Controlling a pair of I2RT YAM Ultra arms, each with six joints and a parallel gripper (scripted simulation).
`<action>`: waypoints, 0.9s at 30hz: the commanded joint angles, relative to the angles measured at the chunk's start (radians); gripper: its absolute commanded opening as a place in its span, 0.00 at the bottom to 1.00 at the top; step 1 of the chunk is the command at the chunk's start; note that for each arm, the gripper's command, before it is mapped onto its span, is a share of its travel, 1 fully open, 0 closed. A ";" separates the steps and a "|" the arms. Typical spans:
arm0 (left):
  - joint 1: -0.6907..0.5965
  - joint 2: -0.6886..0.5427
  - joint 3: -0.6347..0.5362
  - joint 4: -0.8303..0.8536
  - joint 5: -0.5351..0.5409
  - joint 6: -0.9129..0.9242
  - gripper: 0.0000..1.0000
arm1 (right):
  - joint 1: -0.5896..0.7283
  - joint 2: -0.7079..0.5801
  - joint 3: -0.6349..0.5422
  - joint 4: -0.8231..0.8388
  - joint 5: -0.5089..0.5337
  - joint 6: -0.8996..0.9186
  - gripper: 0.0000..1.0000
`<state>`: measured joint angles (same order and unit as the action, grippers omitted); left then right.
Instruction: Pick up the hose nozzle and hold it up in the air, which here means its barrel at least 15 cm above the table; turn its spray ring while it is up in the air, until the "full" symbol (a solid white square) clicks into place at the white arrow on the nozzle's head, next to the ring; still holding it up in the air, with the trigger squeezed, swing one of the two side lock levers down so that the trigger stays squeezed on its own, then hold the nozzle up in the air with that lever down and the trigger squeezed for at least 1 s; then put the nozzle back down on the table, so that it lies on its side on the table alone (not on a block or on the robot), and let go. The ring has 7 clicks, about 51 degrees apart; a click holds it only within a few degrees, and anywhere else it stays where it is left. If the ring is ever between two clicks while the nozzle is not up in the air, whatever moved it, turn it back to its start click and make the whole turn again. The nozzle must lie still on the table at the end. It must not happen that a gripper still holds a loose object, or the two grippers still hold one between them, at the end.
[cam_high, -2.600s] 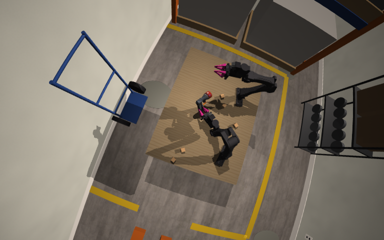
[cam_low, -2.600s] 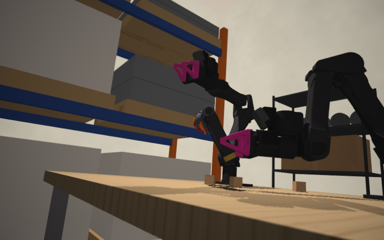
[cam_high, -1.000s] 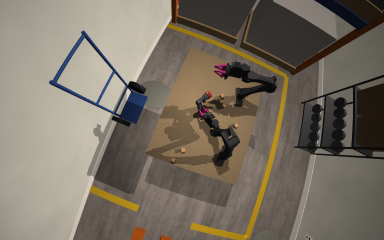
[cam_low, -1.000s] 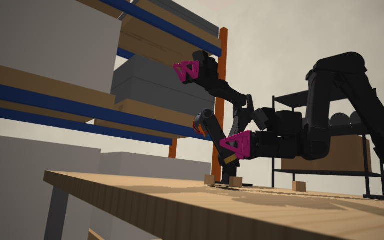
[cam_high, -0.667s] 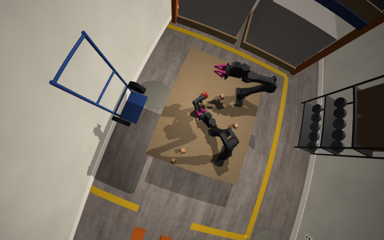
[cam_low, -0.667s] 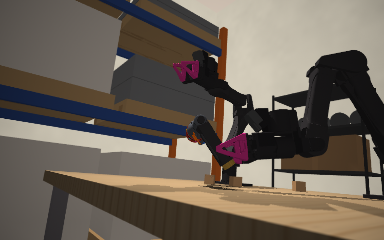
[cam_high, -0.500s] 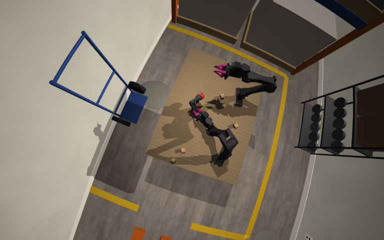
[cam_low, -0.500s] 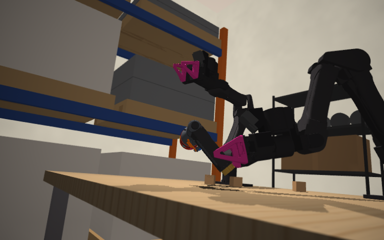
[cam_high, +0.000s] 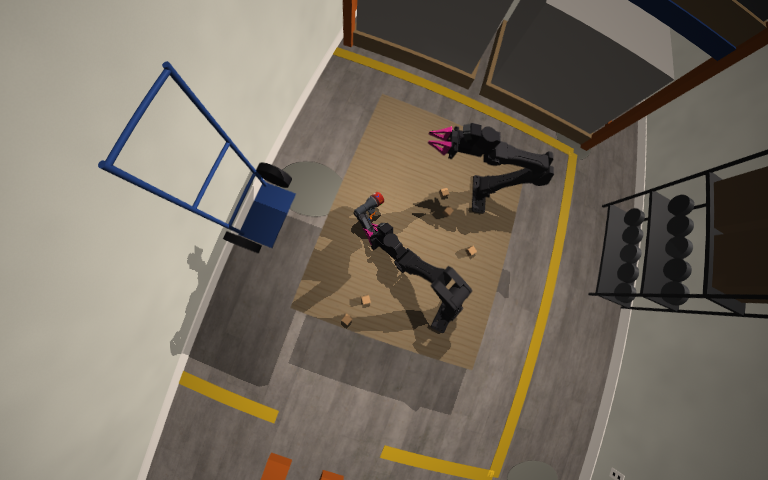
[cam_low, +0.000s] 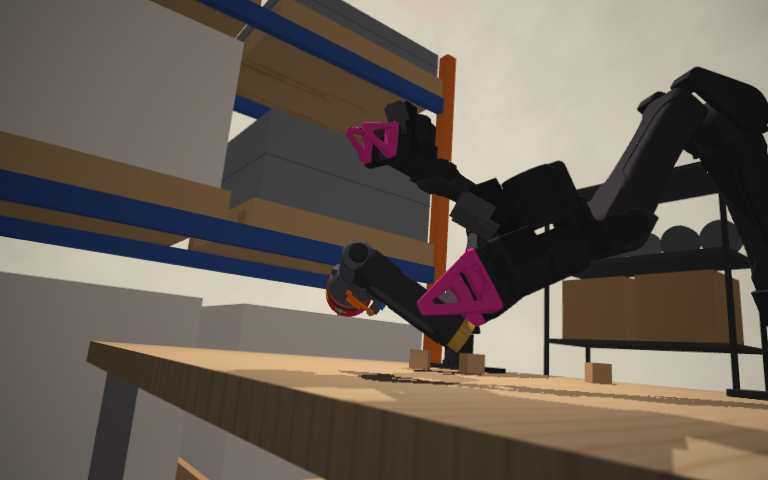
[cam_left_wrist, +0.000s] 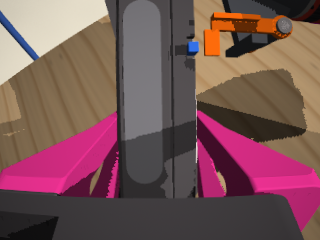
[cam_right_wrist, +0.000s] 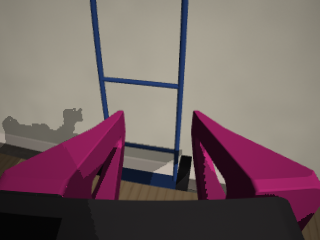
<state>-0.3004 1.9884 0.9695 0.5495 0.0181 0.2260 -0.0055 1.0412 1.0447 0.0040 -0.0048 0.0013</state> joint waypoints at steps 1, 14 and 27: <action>0.034 -0.058 0.092 -0.117 0.064 0.035 0.35 | -0.011 -0.008 0.050 0.024 0.005 -0.005 0.37; 0.255 0.005 0.334 -0.589 0.212 0.161 0.35 | -0.011 -0.008 0.050 0.024 0.005 -0.005 0.37; 0.445 0.067 0.527 -0.964 0.340 0.270 0.35 | -0.011 -0.008 0.050 0.024 0.005 -0.005 0.37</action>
<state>0.0986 2.0640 1.4155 -0.3225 0.2817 0.4580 -0.0055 1.0412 1.0447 0.0040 -0.0048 0.0013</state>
